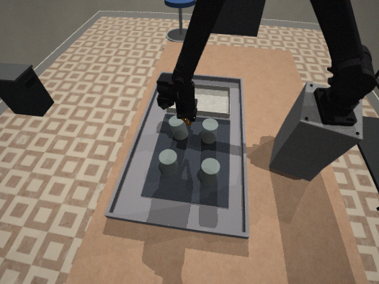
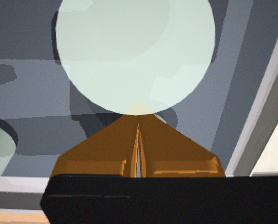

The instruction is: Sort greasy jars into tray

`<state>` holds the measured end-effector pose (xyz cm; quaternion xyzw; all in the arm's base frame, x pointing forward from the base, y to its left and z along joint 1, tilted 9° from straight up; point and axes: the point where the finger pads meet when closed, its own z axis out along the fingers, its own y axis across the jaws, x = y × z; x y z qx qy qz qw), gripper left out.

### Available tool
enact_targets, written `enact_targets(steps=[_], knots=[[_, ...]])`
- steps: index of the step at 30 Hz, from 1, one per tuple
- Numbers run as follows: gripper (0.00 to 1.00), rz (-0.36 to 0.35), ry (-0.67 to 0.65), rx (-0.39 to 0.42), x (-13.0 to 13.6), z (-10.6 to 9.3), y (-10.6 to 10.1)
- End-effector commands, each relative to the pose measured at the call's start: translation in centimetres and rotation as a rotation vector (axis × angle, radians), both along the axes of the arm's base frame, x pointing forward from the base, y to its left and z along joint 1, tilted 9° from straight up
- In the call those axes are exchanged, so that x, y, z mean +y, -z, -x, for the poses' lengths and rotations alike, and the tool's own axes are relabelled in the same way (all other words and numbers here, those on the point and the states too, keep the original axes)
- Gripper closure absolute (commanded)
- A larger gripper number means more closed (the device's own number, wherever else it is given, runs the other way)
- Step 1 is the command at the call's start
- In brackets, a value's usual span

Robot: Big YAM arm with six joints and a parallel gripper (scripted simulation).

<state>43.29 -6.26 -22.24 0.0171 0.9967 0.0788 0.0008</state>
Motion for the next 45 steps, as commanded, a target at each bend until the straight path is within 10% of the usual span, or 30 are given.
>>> enact_targets(steps=[1,18,45], knots=[[1.0,0.006,-0.006,-0.044,0.3,-1.7,-0.2],[1.0,0.006,-0.006,-0.044,0.4,2.2,0.0],[1.0,0.006,-0.006,-0.044,0.4,2.2,0.0]])
